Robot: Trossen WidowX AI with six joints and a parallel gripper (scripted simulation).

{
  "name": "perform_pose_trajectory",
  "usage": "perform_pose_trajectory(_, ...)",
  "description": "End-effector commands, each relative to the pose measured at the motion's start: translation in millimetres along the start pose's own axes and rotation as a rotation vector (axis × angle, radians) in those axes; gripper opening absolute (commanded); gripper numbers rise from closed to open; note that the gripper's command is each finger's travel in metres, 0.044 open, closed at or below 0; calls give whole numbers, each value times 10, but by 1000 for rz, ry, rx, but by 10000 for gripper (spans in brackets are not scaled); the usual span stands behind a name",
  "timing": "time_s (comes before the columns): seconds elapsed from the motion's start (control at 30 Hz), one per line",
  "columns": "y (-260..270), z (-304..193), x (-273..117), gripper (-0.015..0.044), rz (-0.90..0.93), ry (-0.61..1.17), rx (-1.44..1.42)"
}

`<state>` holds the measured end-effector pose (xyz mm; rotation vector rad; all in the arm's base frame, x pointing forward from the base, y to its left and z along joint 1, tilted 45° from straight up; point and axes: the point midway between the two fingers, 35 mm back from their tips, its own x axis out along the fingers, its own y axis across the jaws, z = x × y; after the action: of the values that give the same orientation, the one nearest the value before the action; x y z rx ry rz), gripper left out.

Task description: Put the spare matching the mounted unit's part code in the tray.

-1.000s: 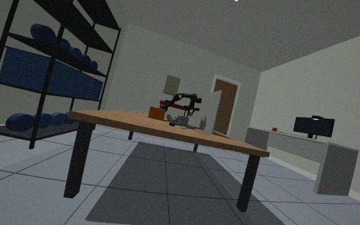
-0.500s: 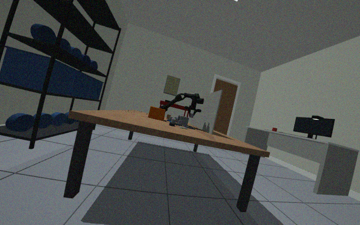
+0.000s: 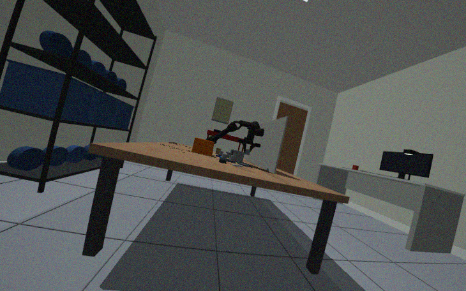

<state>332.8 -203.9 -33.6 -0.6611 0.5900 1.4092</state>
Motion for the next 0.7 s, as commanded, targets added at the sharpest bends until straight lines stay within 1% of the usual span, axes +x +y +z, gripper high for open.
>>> perform_pose_trajectory(0.0, -1, 65, -7, 0, 1, 4, -12)
perform_pose_trajectory(0.67, -14, 62, 126, 0, 0, 4, -12)
